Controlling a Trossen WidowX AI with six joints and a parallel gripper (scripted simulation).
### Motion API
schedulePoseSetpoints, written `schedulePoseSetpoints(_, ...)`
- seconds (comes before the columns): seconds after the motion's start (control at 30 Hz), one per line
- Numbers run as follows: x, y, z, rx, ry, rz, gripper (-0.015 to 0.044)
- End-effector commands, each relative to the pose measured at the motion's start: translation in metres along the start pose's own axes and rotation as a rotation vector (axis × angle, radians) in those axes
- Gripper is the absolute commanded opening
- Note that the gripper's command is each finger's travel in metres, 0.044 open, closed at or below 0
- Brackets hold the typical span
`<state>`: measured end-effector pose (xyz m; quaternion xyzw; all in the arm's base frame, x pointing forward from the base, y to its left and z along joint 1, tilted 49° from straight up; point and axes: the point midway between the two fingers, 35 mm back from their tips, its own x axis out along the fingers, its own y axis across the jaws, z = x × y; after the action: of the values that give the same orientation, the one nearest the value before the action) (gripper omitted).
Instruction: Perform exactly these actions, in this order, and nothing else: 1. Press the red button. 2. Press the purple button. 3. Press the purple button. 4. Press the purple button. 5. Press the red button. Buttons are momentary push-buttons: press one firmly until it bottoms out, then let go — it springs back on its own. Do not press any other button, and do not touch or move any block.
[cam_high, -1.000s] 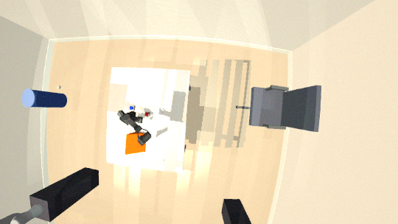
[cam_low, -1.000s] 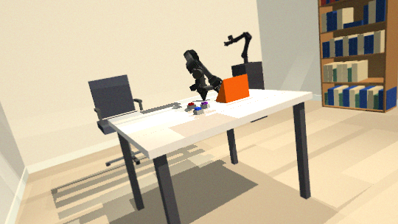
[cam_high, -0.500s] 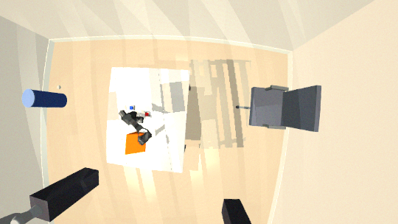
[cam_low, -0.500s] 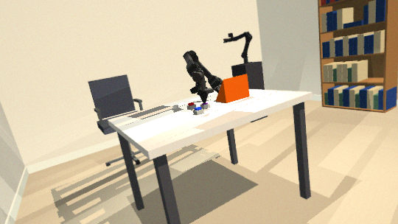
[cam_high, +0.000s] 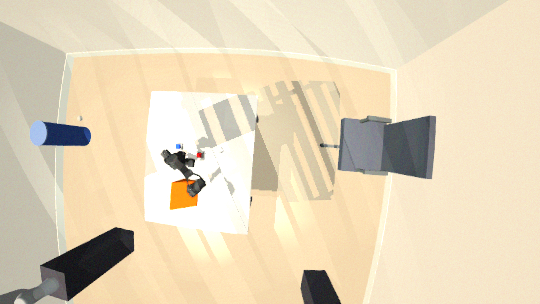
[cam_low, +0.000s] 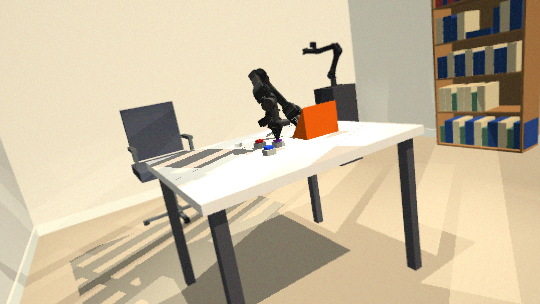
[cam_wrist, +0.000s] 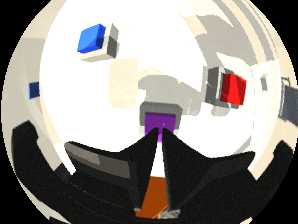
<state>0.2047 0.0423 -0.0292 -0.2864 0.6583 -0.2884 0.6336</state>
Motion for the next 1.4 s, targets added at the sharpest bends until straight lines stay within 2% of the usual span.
schedulePoseSetpoints(0.0,-0.027,0.001,0.001,0.002,-0.007,0.006,0.0020)
schedulePoseSetpoints(0.17,-0.032,0.001,0.001,0.001,-0.007,0.006,0.0020)
schedulePoseSetpoints(0.37,-0.089,0.001,0.000,0.000,-0.006,0.007,0.0020)
schedulePoseSetpoints(0.53,-0.092,-0.001,0.002,0.000,-0.006,0.008,0.0020)
schedulePoseSetpoints(0.63,-0.093,-0.032,0.026,-0.002,-0.008,0.012,0.0020)
schedulePoseSetpoints(0.73,-0.092,-0.077,0.050,0.000,-0.007,0.005,0.0020)
schedulePoseSetpoints(0.8,-0.091,-0.088,0.055,0.001,-0.007,0.002,0.0020)
schedulePoseSetpoints(0.97,-0.089,-0.087,0.055,0.001,-0.007,0.002,0.0020)
schedulePoseSetpoints(1.17,-0.032,-0.088,0.056,0.003,-0.008,0.000,0.0020)
schedulePoseSetpoints(1.37,-0.027,-0.088,0.056,0.003,-0.008,0.000,0.0020)
